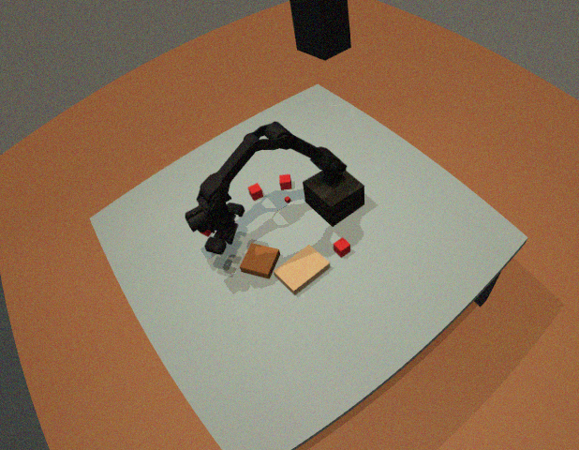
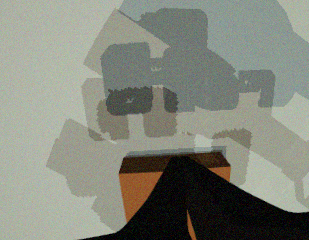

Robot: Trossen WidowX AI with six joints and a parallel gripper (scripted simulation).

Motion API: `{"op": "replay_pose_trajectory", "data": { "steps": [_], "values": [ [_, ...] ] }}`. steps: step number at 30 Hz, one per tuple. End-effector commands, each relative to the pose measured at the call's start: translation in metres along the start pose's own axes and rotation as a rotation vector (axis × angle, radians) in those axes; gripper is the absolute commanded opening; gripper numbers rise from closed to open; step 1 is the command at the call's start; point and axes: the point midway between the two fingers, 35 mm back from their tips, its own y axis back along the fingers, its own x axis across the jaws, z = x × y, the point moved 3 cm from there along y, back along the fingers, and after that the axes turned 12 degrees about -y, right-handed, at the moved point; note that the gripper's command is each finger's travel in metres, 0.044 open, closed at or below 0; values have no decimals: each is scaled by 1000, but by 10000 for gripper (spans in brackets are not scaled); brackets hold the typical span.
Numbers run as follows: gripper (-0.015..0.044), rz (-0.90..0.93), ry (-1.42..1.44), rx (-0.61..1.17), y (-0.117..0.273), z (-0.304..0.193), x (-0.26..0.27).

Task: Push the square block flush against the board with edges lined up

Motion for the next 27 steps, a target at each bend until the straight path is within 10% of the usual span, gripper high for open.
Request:
{"op": "replay_pose_trajectory", "data": {
  "steps": [1,27],
  "values": [
    [0,-6,1,3,-2,7,0],
    [0,-6,1,3,48,12,3]
  ]
}}
